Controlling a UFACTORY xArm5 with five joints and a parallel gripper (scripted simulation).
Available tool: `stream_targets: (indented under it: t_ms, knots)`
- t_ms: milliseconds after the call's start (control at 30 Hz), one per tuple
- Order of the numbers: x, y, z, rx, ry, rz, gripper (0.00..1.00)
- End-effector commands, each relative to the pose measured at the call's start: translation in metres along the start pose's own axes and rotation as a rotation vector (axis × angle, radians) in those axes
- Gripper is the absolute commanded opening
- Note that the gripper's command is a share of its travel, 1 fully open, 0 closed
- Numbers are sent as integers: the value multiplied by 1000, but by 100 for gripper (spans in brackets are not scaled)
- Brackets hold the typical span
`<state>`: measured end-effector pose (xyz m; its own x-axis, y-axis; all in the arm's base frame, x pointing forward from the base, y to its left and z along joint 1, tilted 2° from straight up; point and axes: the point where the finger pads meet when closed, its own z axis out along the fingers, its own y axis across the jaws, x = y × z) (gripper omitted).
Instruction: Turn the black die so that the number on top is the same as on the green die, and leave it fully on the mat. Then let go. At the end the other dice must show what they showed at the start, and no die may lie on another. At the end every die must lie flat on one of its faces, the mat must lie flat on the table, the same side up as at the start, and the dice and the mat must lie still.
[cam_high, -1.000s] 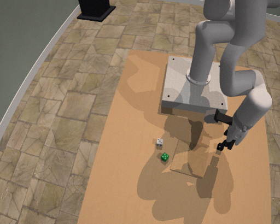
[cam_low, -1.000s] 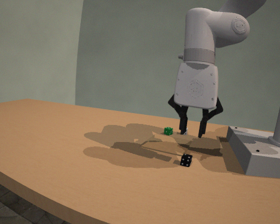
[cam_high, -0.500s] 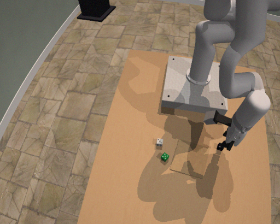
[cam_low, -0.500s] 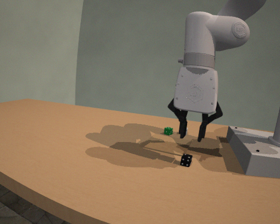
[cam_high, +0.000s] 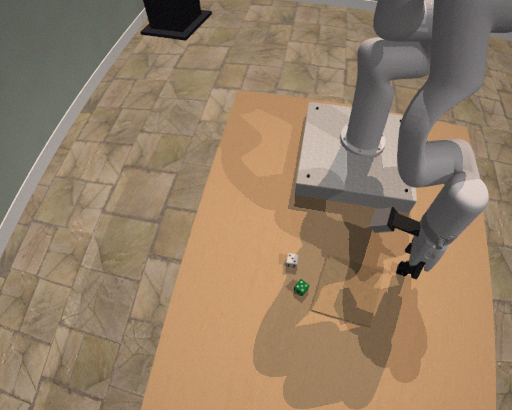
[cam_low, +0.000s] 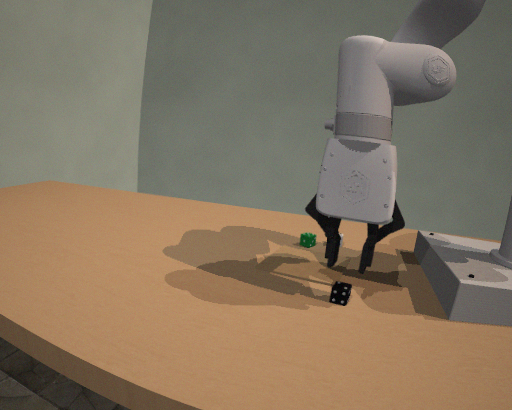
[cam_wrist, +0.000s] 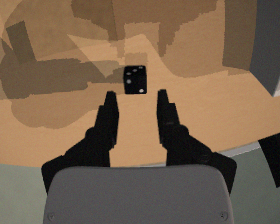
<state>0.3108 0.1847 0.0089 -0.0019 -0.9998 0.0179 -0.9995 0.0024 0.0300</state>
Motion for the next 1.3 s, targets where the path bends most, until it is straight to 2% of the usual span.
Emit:
stream_targets:
  t_ms: [0, 333, 1267]
  knots:
    - [-1, -1, 5, 2, -1, 0, 42]
    - [-1, -1, 17, 2, -1, 0, 42]
    - [-1, -1, 20, 2, -1, 0, 42]
